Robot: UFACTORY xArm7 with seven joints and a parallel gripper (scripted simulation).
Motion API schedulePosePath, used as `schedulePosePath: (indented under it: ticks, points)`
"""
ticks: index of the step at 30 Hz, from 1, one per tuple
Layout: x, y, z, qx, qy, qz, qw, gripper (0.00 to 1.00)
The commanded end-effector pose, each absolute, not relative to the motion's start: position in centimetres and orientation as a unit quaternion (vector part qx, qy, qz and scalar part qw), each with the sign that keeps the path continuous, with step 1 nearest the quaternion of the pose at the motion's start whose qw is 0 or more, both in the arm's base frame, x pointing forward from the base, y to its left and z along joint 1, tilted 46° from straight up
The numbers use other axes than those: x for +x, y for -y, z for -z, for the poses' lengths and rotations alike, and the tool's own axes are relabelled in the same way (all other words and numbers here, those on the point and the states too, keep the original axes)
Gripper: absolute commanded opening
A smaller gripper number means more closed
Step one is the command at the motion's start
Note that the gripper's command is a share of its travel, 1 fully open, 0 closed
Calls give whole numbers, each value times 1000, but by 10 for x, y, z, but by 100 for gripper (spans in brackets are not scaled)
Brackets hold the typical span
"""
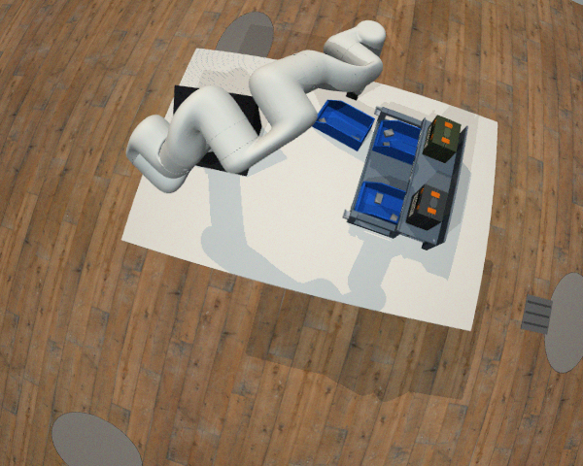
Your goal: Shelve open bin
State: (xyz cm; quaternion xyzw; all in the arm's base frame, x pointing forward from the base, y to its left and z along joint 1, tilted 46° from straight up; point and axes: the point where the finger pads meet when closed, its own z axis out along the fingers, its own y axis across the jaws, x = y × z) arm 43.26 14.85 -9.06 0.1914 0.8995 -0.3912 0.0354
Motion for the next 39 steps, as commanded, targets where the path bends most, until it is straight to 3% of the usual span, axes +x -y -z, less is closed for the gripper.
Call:
schedulePosePath:
  ticks: [1, 39]
  points:
    - [434, -151, 90, 191, -900, 389, 37, 28]
    - [428, -99, 141, 191, -901, 389, 37, 28]
